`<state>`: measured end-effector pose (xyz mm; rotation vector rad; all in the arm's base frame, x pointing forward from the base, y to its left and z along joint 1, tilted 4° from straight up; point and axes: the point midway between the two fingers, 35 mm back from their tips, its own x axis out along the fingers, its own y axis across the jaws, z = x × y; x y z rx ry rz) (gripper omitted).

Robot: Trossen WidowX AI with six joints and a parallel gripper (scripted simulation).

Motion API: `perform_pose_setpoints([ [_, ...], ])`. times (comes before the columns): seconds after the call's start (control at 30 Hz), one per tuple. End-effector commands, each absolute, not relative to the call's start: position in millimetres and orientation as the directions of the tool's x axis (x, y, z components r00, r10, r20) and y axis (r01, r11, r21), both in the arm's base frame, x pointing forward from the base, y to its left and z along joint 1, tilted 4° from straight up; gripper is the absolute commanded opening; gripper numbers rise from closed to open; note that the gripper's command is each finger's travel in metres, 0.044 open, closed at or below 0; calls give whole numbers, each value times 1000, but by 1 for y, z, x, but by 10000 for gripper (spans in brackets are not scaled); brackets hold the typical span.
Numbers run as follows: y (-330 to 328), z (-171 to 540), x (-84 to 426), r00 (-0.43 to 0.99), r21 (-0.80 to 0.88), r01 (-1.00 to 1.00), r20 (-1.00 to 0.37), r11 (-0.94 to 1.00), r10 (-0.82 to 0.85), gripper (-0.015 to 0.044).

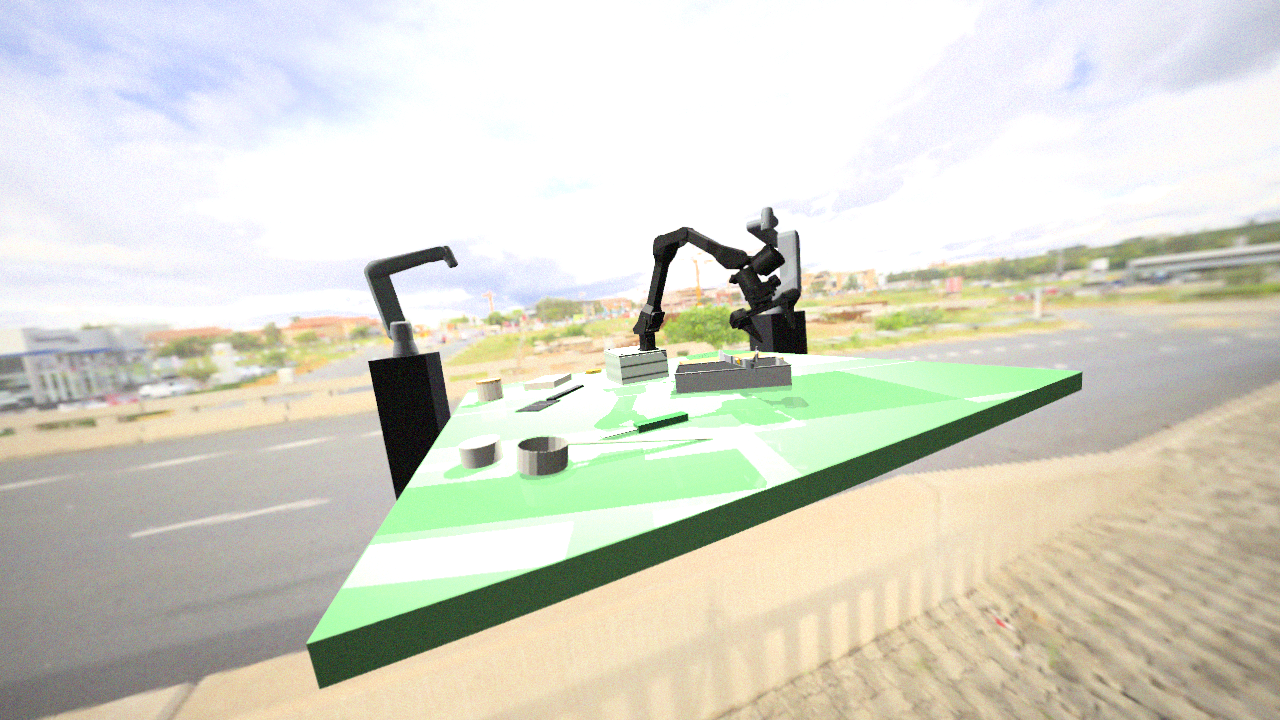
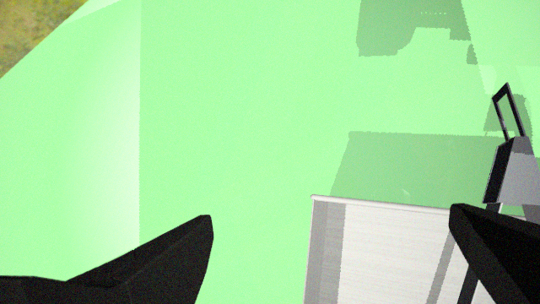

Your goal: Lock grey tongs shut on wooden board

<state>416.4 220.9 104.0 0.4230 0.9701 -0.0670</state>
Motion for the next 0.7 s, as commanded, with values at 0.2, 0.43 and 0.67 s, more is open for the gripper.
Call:
perform_pose_setpoints([
  [0.2,179,93,344,96,67,410,-995,909,30,440],
  [0.43,179,93,344,96,67,410,-995,909,30,440],
  [0.67,179,92,342,96,66,411,-995,909,29,440],
])
